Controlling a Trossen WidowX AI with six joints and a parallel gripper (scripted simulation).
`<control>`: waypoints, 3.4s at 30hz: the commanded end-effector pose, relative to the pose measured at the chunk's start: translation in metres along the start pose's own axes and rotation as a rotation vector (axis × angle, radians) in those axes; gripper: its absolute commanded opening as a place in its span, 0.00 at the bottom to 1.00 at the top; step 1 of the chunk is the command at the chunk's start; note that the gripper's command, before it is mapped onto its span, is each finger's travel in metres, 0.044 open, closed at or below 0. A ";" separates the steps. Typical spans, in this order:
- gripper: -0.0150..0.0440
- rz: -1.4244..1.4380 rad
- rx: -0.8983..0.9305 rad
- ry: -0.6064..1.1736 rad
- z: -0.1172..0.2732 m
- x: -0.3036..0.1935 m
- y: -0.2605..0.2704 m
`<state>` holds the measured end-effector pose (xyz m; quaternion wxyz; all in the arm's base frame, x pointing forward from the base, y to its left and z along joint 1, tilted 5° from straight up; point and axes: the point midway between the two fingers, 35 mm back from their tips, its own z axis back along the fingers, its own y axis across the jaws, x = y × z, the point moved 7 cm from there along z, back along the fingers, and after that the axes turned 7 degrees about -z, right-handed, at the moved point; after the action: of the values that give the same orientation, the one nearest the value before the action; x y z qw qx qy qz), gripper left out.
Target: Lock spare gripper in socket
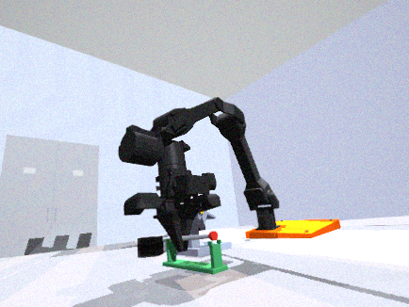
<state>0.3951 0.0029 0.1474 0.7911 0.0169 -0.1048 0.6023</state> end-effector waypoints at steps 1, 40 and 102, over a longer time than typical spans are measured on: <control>0.25 -0.002 0.008 0.002 -0.005 -0.001 0.000; 0.25 -0.002 0.008 0.002 -0.005 -0.001 0.000; 1.00 -0.009 0.028 0.008 0.075 0.008 0.006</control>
<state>0.3810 0.0015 0.2137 0.7941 0.0267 -0.0925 0.6001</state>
